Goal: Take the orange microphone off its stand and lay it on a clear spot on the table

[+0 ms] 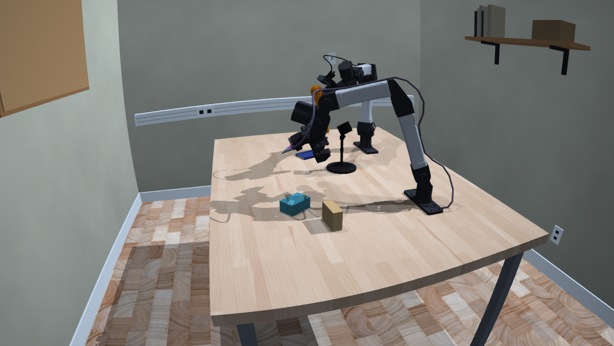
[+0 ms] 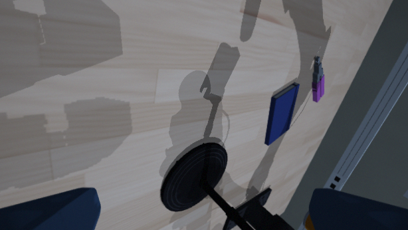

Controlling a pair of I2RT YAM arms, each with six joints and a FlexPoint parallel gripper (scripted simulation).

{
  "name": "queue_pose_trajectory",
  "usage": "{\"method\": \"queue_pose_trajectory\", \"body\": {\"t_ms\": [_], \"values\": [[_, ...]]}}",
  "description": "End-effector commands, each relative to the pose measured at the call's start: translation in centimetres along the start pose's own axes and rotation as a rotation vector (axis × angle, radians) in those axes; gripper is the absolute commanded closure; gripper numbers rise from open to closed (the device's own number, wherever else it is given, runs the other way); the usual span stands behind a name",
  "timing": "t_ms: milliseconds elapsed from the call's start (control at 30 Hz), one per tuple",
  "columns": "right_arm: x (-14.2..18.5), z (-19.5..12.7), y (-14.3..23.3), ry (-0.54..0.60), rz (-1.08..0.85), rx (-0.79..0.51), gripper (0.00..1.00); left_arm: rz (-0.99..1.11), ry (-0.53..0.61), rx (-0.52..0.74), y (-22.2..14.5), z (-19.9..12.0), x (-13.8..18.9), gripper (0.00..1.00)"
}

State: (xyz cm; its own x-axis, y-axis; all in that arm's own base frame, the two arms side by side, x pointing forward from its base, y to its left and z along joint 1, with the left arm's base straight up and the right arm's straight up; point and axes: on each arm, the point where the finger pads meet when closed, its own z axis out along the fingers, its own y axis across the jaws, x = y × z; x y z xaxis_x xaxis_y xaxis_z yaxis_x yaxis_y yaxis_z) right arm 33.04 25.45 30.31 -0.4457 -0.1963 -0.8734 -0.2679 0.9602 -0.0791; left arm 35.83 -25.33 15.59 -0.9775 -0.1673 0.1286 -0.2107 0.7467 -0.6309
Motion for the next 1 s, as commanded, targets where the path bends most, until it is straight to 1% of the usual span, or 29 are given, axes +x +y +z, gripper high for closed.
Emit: {"method": "queue_pose_trajectory", "body": {"t_ms": [0, 33, 100, 200, 267, 433, 567, 600, 667, 700, 733, 833, 967], "values": [[-1.6, -0.1, 0.6, -0.010, -0.100, 0.002, 1.00, 0.192, -0.219, 0.067, -1.5, -3.7, -2.3, 0.02], [-1.4, 0.3, 0.9, 0.000, -0.124, 0.001, 1.00, 0.213, -0.252, 0.067, -1.4, -4.4, -2.7, 0.02], [-1.4, 0.3, 0.9, 0.000, -0.124, 0.001, 1.00, 0.213, -0.252, 0.067, -1.4, -4.4, -2.7, 0.02], [-1.3, 1.7, 0.8, 0.026, -0.176, 0.016, 1.00, 0.272, -0.340, 0.070, -1.4, -6.2, -3.5, 0.02], [-0.5, 2.3, 1.9, 0.057, -0.236, -0.005, 1.00, 0.312, -0.413, 0.067, -1.3, -7.8, -4.2, 0.02], [0.7, 3.9, 3.2, 0.113, -0.364, -0.008, 1.00, 0.402, -0.578, 0.048, -1.1, -11.4, -5.5, 0.02], [1.6, 5.3, 3.6, 0.158, -0.457, 0.001, 1.00, 0.470, -0.708, 0.024, -0.9, -14.4, -6.2, 0.02], [1.9, 5.6, 4.0, 0.169, -0.481, -0.006, 1.00, 0.484, -0.739, 0.017, -0.8, -15.1, -6.3, 0.02], [1.9, 5.6, 4.0, 0.169, -0.481, -0.006, 1.00, 0.484, -0.739, 0.017, -0.8, -15.1, -6.3, 0.02], [1.7, 5.7, 3.8, 0.172, -0.497, -0.001, 1.00, 0.497, -0.765, 0.009, -0.7, -15.6, -6.5, 0.02], [2.0, 6.6, 3.4, 0.189, -0.507, 0.011, 1.00, 0.512, -0.792, 0.007, -0.8, -16.3, -6.5, 0.02], [3.1, 7.6, 4.4, 0.225, -0.580, -0.017, 1.00, 0.551, -0.892, -0.023, -0.5, -18.7, -6.7, 0.02], [4.3, 8.7, 5.1, 0.269, -0.680, -0.018, 1.00, 0.598, -1.018, -0.066, -0.1, -21.8, -6.8, 0.02]]}}
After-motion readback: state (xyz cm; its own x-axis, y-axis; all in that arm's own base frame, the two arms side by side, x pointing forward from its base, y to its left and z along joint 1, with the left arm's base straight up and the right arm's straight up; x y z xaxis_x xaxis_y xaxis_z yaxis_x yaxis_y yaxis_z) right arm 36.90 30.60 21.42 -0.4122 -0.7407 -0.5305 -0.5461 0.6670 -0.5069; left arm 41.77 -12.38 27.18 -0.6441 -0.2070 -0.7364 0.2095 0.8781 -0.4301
